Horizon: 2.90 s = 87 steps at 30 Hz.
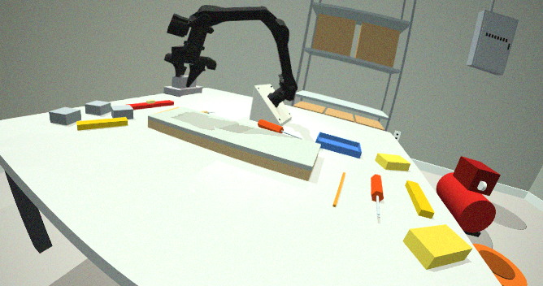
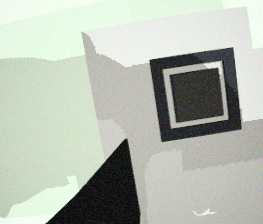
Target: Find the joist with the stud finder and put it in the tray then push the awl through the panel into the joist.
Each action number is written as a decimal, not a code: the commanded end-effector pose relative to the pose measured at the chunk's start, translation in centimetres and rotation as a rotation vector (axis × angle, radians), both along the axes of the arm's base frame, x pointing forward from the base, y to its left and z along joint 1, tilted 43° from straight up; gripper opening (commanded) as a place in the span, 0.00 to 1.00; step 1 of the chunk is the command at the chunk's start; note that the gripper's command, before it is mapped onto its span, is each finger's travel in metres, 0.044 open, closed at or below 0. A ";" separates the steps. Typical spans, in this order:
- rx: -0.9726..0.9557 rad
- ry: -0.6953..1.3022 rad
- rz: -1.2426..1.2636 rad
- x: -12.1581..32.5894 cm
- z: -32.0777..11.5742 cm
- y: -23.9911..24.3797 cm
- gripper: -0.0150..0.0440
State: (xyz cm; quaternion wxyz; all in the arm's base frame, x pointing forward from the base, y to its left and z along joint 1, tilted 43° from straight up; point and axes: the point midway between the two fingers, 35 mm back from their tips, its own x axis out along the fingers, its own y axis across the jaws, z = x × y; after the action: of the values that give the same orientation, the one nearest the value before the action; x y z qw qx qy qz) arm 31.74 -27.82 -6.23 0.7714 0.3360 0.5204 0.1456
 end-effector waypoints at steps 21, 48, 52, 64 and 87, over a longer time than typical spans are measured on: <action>-0.006 -0.013 -0.004 0.8 -2.5 1.8 0.25; -0.004 -0.015 -0.004 1.4 -5.3 4.4 0.25; -0.004 -0.015 -0.004 1.4 -5.4 4.6 0.25; -0.003 -0.015 -0.004 1.6 -4.4 5.8 0.25; -0.001 -0.015 -0.004 2.0 -2.3 8.2 0.25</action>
State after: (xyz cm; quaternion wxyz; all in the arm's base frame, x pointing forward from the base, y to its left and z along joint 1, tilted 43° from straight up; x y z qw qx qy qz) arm 33.61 -20.24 -8.98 0.7757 0.3344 0.5154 0.1444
